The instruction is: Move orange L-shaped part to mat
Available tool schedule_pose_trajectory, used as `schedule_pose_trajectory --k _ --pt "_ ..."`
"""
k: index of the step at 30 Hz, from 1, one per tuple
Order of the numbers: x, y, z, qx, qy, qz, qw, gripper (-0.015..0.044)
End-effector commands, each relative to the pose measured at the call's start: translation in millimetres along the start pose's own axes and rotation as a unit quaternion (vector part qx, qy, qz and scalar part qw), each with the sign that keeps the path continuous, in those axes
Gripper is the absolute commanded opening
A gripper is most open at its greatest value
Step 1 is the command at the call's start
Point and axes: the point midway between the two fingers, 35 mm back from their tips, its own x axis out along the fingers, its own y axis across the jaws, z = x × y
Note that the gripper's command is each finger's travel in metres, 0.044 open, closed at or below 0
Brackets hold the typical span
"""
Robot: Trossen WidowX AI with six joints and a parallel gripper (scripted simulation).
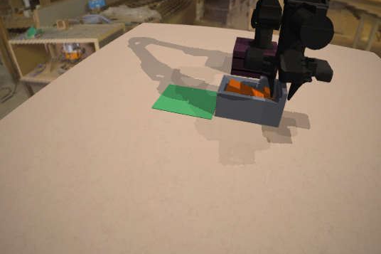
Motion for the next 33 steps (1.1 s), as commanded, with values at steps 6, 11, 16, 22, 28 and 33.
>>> schedule_pose_trajectory --k 6,11,16,22,28,33 --pt "18 -1 -3 0.001 0.004 -0.003 1.0 0.018" --pt "20 -1 -4 0.001 0.004 -0.003 1.0 0.018" --pt "20 -1 -4 0.001 0.004 -0.003 1.0 0.018" --pt "20 -1 -4 0.001 0.004 -0.003 1.0 0.018" --pt "19 0 -2 0.0 0.002 0.0 1.0 0.018" --pt "13 5 -2 0.001 0.003 -0.001 1.0 0.018"
